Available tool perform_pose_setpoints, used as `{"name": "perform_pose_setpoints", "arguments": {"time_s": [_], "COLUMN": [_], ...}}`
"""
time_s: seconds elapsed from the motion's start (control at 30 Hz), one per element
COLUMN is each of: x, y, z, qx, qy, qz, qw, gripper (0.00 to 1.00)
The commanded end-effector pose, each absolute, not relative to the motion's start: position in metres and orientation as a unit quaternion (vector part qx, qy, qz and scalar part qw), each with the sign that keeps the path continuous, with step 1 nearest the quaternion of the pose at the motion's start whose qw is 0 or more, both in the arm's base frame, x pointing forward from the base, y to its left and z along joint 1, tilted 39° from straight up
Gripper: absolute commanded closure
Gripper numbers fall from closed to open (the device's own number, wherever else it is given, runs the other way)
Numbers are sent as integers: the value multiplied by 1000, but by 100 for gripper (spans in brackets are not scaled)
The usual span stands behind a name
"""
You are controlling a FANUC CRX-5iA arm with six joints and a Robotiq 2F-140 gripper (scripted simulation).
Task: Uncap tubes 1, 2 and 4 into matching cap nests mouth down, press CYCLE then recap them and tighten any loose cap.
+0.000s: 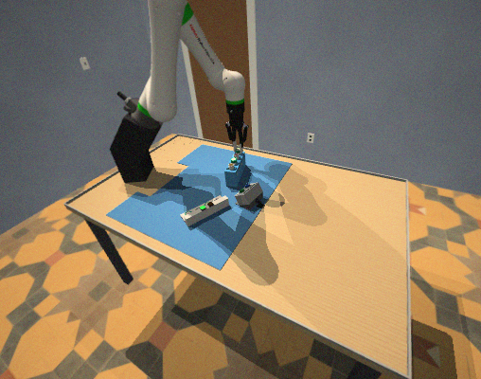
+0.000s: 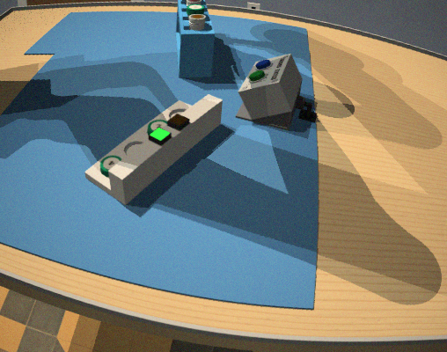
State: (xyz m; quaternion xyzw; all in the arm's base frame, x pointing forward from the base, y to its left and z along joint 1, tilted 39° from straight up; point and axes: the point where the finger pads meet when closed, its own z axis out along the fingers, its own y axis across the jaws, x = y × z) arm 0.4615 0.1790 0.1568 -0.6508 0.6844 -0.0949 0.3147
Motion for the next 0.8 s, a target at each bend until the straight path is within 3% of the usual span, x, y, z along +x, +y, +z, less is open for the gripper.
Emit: {"name": "perform_pose_setpoints", "arguments": {"time_s": [0.0,0.3,0.33,0.77], "x": [461,461,461,461], "y": [179,179,179,179], "z": [156,156,156,156], "qx": [-562,-525,-525,-557], "qy": [756,783,783,760], "qz": [-79,-63,-63,-77], "qw": [325,328,328,326], "gripper": [100,100,65,65]}}
